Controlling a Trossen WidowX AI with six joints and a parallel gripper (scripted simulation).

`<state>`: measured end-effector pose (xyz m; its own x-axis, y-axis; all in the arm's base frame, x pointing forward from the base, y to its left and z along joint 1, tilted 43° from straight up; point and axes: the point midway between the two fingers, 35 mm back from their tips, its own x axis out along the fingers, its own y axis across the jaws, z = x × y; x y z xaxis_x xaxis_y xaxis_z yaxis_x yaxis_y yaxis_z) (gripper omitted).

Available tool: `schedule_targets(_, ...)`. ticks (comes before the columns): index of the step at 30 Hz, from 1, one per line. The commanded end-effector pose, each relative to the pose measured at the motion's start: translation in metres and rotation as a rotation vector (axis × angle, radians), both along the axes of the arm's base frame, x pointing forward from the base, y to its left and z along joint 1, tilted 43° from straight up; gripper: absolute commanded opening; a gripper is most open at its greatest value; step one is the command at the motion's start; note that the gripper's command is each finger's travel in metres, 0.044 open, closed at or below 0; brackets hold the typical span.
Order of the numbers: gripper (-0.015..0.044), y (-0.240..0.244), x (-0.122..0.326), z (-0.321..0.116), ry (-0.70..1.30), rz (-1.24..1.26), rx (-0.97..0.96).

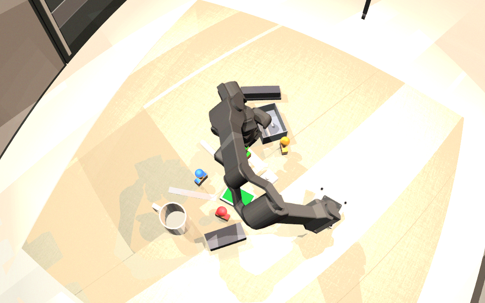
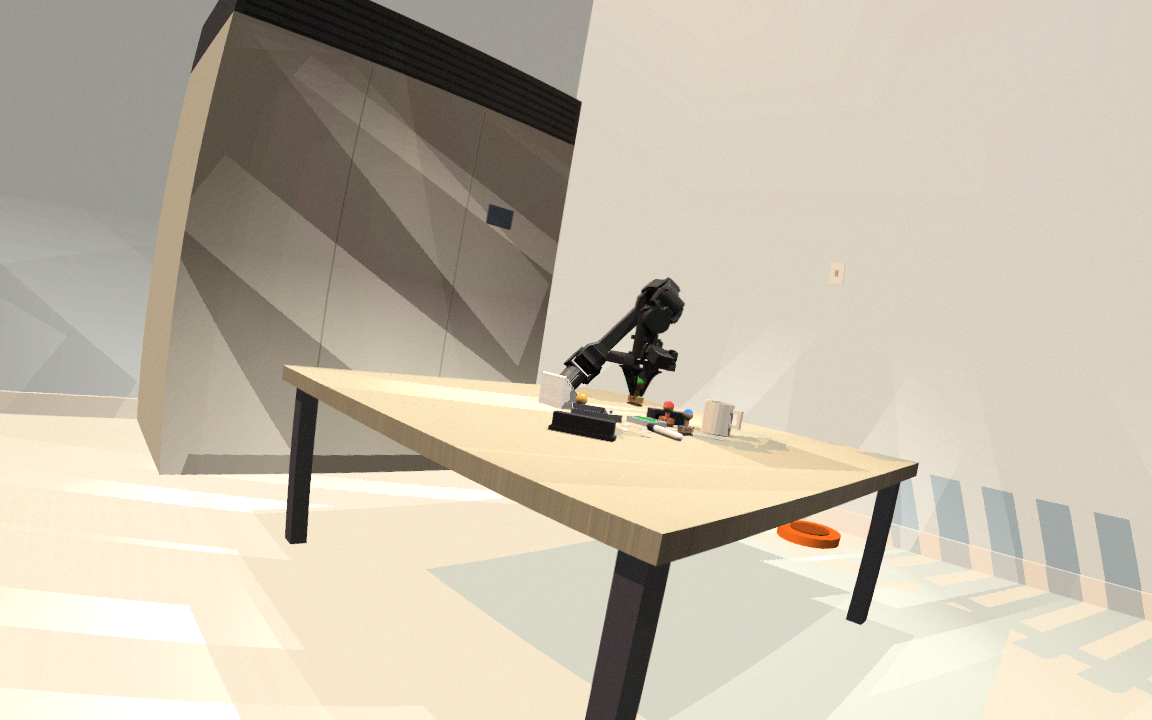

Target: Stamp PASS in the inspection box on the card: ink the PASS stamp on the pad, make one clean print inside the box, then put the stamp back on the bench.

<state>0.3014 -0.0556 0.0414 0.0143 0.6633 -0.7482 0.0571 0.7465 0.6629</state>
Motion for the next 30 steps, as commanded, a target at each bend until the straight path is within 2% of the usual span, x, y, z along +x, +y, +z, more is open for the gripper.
schedule_targets(1,0.0000,0.002,0.001,-0.002,0.000,-0.006,0.003)
schedule_targets(30,0.0000,0.014,0.002,-0.017,-0.004,-0.007,0.001)
